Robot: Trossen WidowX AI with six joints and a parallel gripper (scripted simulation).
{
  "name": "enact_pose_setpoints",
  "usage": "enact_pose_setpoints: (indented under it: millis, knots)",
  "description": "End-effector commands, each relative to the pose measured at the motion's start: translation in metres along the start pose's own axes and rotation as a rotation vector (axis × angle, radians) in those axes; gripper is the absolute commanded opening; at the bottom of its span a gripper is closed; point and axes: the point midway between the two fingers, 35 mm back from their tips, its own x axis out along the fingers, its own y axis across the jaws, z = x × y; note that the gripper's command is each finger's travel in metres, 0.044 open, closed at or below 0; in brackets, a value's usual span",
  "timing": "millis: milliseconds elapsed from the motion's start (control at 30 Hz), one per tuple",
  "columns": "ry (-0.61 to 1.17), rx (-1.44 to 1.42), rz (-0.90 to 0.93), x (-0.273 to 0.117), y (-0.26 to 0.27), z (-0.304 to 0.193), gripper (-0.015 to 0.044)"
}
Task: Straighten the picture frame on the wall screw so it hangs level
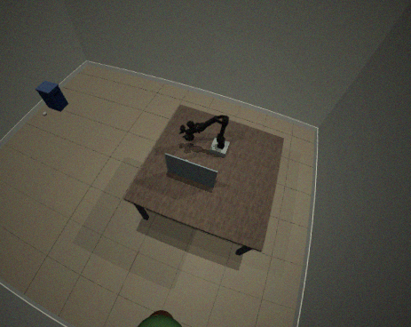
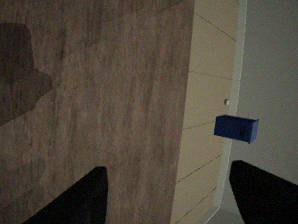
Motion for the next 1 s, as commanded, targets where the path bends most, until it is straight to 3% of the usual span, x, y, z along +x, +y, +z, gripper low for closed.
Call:
enact_pose_setpoints:
  millis: [0, 467, 967]
  knots:
    - [-0.454, 0.697, 0.002, -0.047, -0.005, 0.069, 0.026]
    - [-0.817, 1.189, 0.284, -0.103, 0.0, 0.117, 0.026]
    - [-1.032, 1.56, 0.885, -0.175, 0.025, 0.154, 0.026]
